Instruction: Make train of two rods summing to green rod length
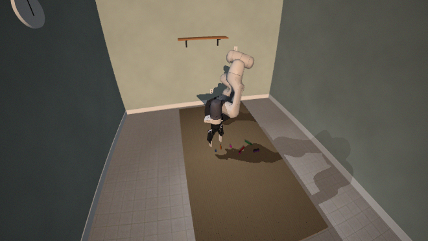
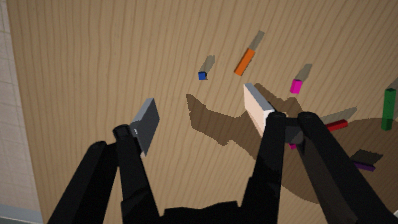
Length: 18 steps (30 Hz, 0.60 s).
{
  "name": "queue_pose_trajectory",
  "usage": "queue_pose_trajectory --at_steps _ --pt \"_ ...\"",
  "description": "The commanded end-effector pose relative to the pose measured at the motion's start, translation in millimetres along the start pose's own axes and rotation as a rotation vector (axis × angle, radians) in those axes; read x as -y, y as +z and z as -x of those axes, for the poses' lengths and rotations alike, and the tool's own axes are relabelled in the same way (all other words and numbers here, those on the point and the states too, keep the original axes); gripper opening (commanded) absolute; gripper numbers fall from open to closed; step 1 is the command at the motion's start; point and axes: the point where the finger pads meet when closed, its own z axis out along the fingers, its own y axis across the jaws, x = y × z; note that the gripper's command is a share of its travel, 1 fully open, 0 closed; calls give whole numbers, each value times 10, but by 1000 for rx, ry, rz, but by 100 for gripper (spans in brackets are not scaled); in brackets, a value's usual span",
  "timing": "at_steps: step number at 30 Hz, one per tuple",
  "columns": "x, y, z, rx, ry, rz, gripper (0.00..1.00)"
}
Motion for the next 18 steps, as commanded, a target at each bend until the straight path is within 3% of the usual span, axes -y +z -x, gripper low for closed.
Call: queue_pose_trajectory --at_steps 1,18 --pt "-20 1 -20 -3 10 7 100" --pt "-97 22 48 -6 70 8 100"
